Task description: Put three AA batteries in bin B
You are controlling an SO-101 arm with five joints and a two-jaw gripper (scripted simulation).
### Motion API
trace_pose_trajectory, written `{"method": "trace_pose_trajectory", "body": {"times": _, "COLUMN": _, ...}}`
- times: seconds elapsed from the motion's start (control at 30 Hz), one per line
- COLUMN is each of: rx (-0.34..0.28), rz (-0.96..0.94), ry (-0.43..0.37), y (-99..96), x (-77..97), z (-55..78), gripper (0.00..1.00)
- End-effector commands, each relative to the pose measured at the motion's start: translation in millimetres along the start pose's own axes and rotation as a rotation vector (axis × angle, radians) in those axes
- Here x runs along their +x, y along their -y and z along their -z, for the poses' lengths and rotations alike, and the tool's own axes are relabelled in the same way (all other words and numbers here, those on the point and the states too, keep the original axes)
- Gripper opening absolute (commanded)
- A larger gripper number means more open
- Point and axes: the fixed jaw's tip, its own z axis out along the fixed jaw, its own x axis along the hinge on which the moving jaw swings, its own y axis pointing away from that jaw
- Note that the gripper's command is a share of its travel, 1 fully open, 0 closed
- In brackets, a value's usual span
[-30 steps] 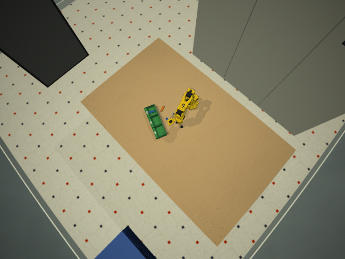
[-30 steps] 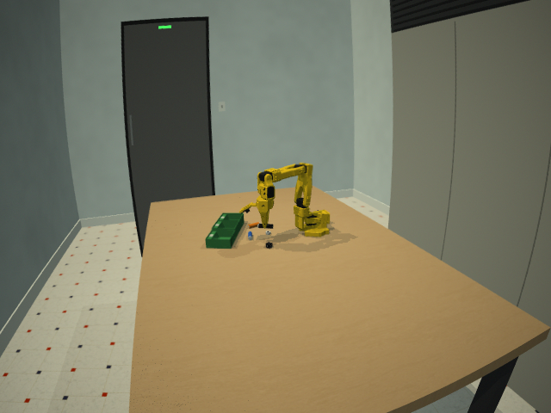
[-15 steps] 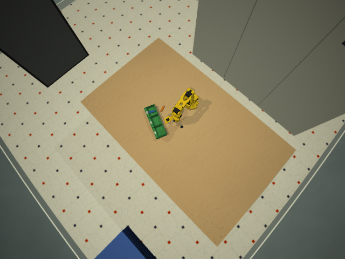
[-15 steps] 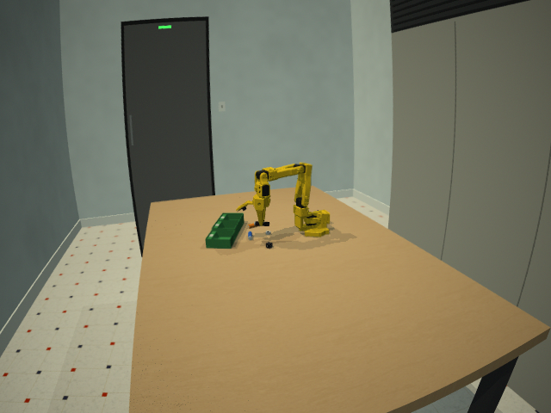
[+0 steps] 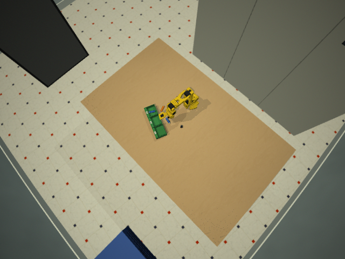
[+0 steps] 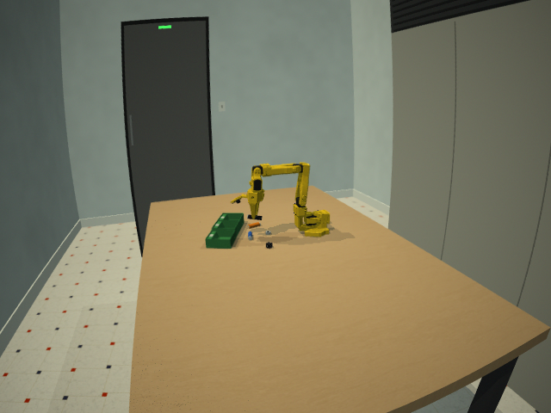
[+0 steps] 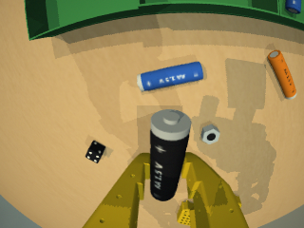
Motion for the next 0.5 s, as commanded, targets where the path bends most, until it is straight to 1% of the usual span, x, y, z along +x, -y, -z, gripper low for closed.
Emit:
{"method": "trace_pose_trajectory", "body": {"times": 0.0, "rx": -0.016, "rz": 0.002, "ry": 0.041, "y": 0.9, "x": -8.0, "z": 8.3, "gripper": 0.0}}
{"method": "trace_pose_trajectory", "body": {"times": 0.27, "rx": -0.016, "rz": 0.0, "ry": 0.044, "y": 2.2, "x": -10.2, "z": 8.3, "gripper": 0.0}}
{"method": "trace_pose_trajectory", "body": {"times": 0.47, "rx": -0.015, "rz": -0.01, "ry": 0.065, "y": 11.5, "x": -23.5, "z": 8.2, "gripper": 0.0}}
